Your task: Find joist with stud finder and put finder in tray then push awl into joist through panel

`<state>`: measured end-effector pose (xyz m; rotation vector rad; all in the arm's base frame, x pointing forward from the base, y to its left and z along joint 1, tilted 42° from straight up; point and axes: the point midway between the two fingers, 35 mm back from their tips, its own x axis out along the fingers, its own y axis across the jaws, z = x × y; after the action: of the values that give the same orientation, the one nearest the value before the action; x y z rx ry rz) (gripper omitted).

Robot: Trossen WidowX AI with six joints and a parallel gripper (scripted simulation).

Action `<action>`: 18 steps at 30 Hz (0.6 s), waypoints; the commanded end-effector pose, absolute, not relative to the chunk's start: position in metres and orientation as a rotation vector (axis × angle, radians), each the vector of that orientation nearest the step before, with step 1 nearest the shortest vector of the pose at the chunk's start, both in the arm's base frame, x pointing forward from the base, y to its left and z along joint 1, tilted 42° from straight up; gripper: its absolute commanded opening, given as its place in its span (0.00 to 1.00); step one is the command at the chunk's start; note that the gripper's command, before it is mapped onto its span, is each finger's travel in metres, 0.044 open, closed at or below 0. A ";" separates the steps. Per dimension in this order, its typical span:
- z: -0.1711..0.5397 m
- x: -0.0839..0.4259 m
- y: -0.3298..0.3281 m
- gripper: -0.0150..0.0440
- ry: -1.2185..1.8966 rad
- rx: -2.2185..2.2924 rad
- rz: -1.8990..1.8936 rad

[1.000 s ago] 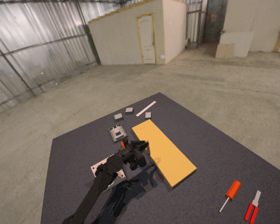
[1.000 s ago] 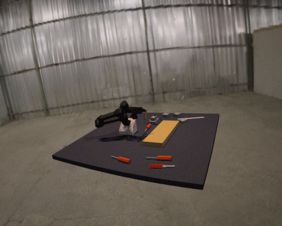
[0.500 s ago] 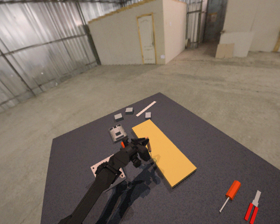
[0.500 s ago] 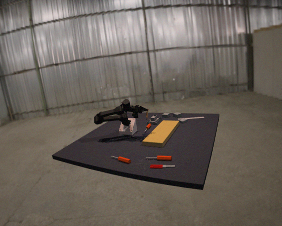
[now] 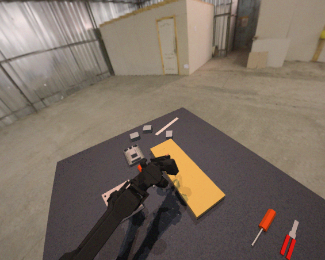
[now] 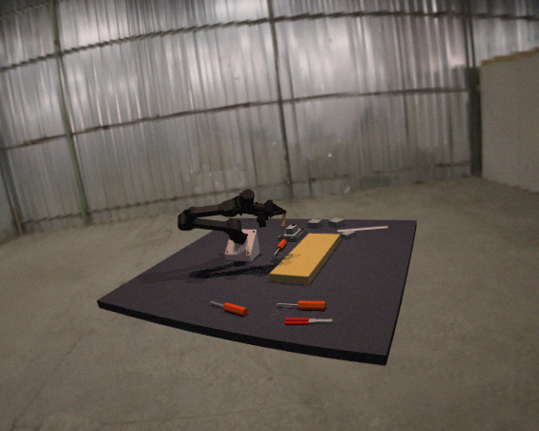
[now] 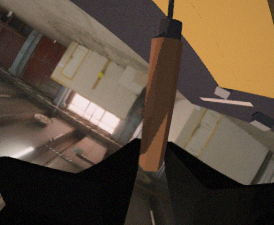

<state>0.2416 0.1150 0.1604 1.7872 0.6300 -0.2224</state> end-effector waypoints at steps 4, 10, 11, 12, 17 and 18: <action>0.160 0.250 0.125 0.25 0.747 1.713 -0.261; 0.154 0.257 0.131 0.25 0.852 1.654 -0.309; 0.153 0.258 0.132 0.25 0.870 1.645 -0.317; 0.152 0.259 0.132 0.25 0.885 1.634 -0.324; 0.145 0.267 0.134 0.25 0.962 1.584 -0.361; 0.144 0.268 0.134 0.25 0.978 1.575 -0.367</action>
<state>0.2631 0.1308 0.1425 1.5986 0.9335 -0.3687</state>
